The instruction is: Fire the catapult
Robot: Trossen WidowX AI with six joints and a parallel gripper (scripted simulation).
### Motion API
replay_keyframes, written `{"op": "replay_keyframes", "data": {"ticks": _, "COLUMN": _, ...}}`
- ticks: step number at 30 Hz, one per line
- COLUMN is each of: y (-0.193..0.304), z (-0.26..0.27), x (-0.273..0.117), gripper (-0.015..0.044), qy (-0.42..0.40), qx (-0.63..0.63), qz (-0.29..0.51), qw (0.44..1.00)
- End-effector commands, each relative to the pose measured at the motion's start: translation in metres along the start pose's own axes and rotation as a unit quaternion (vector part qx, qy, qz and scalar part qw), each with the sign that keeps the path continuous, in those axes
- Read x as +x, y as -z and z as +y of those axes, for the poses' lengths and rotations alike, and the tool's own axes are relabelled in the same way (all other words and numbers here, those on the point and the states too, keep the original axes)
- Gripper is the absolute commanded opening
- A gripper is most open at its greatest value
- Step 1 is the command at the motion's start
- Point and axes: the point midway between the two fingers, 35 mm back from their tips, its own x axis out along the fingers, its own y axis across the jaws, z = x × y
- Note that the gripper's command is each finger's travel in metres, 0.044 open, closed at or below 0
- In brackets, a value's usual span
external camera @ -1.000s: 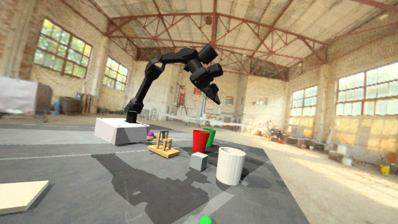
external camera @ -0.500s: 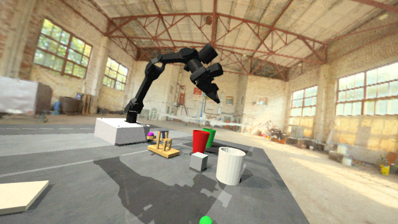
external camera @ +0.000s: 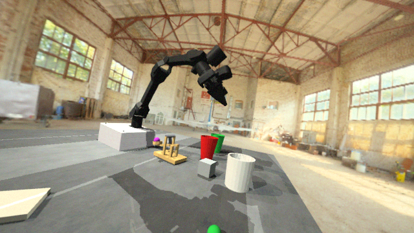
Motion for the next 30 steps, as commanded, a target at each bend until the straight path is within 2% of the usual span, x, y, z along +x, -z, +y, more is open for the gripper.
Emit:
{"op": "replay_keyframes", "data": {"ticks": 1, "y": -0.001, "z": 0.000, "x": 0.000, "gripper": 0.0000, "qy": -0.002, "qx": -0.002, "qz": -0.002, "qw": 1.000}}
{"op": "replay_keyframes", "data": {"ticks": 5, "y": 0.003, "z": 0.004, "x": 0.001, "gripper": 0.0000, "qy": -0.002, "qx": -0.007, "qz": 0.005, "qw": 1.000}}
{"op": "replay_keyframes", "data": {"ticks": 16, "y": 0.067, "z": 0.059, "x": 0.013, "gripper": 0.0000, "qy": -0.008, "qx": -0.101, "qz": 0.118, "qw": 0.988}}
{"op": "replay_keyframes", "data": {"ticks": 30, "y": 0.155, "z": 0.115, "x": 0.003, "gripper": 0.0000, "qy": -0.017, "qx": -0.248, "qz": 0.253, "qw": 0.935}}
